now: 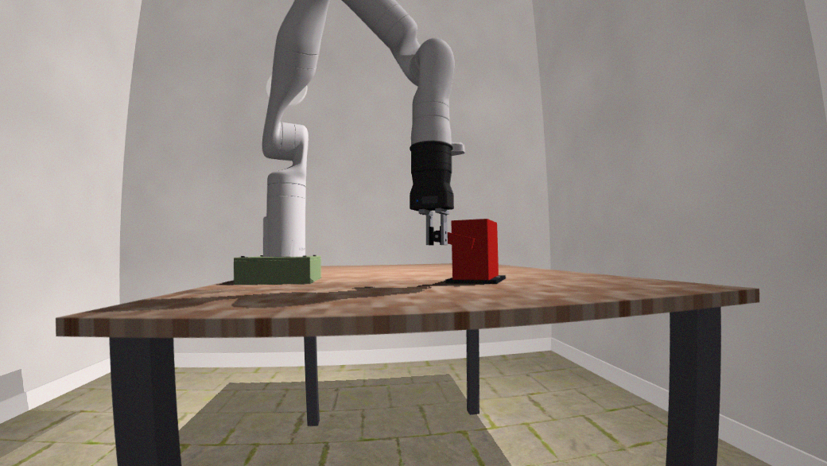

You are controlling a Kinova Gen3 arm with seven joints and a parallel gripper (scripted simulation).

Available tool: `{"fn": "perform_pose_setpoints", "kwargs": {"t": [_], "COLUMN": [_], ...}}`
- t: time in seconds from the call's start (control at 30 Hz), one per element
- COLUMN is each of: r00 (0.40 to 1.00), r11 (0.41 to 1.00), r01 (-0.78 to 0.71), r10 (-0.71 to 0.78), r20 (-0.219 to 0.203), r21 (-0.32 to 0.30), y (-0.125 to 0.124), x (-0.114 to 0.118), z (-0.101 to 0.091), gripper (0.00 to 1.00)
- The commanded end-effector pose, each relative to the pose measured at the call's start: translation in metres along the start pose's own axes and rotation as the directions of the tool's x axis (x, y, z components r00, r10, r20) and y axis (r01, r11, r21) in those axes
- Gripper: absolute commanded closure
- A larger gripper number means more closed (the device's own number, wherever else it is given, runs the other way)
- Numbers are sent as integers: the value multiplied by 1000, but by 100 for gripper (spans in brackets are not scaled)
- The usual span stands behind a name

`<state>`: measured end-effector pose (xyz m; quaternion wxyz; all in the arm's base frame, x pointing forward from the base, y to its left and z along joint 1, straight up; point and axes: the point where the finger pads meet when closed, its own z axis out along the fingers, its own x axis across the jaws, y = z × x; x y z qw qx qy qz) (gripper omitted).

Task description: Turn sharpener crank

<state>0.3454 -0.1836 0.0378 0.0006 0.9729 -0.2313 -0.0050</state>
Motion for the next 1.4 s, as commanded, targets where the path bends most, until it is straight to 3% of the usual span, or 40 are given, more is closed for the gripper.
{"fn": "perform_pose_setpoints", "kwargs": {"t": [0.0, 0.6, 1.37], "r00": [1000, 1000, 1000], "r11": [1000, 1000, 1000], "r01": [0, -1, -1], "r10": [1, 1, 1], "r20": [-15, -14, -14], "r21": [2, 1, 1], "y": [-1, 0, 0], "x": [10, 38, 57], "z": [-11, -34, -36], "gripper": [100, 100, 100]}}
